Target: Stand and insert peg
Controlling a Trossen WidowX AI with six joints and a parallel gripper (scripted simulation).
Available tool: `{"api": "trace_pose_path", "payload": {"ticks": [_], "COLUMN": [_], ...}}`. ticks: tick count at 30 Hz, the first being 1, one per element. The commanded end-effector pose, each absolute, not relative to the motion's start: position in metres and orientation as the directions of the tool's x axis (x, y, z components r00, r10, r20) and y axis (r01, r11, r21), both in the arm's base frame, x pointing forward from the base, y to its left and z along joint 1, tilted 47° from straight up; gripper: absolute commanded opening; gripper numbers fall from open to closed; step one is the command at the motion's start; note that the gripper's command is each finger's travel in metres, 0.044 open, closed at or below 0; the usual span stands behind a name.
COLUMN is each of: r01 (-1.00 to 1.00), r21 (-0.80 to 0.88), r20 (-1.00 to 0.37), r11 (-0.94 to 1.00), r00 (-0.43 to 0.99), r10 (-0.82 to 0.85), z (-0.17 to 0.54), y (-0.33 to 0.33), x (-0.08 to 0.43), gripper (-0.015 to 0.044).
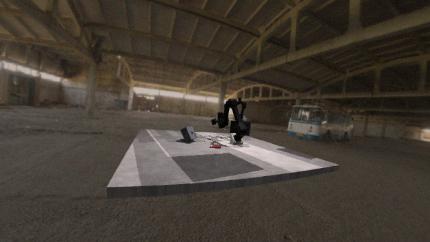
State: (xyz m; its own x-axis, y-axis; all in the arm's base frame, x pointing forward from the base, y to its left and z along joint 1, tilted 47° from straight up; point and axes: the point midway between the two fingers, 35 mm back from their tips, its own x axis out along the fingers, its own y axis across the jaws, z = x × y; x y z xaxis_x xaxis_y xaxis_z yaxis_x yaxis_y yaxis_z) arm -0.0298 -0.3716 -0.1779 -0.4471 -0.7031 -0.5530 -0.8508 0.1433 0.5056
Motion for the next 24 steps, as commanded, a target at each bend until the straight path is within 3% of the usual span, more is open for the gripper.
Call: {"api": "trace_pose_path", "payload": {"ticks": [1,12,24], "r01": [-0.851,-0.809,-0.634], "r21": [0.507,0.579,0.629], "r20": [-0.554,-0.609,-0.691], "r11": [0.141,-0.100,-0.450], "r00": [-0.446,-0.347,-0.191], "r10": [-0.703,-0.714,-0.697], "z": [-0.178,-0.177,-0.171], "y": [-0.372,-0.385,-0.397], "x": [-0.029,0.003,0.057], "gripper": [0.0426,0.0440,0.0440]}}
